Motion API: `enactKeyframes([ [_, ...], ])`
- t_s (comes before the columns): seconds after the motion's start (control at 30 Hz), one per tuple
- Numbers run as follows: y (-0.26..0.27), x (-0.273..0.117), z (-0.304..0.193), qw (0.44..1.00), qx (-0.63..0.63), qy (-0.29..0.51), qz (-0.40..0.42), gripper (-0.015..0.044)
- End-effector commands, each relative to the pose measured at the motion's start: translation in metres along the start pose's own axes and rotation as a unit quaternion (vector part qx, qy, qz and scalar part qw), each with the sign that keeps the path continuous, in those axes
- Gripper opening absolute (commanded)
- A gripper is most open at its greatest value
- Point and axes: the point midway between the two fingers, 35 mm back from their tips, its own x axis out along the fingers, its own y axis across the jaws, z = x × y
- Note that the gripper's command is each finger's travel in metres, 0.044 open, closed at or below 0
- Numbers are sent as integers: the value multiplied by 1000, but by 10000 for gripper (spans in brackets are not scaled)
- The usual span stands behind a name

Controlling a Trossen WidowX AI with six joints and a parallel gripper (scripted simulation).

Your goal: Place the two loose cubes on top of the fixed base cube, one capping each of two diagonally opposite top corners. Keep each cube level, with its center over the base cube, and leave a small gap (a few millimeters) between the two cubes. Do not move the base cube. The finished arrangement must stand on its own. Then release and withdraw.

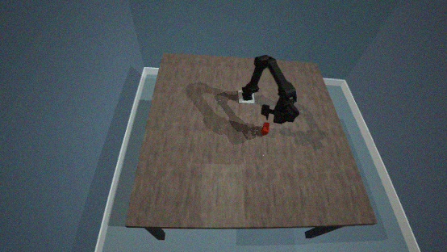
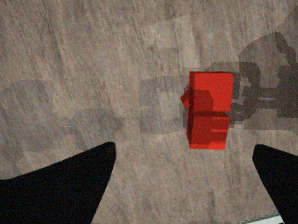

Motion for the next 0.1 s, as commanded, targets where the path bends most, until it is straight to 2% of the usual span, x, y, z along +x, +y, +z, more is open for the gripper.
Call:
enactKeyframes([
  [0.0,38,-1,-35,1000,-6,2,1,400],
  [0.07,57,-1,-56,1000,-6,2,2,400],
])
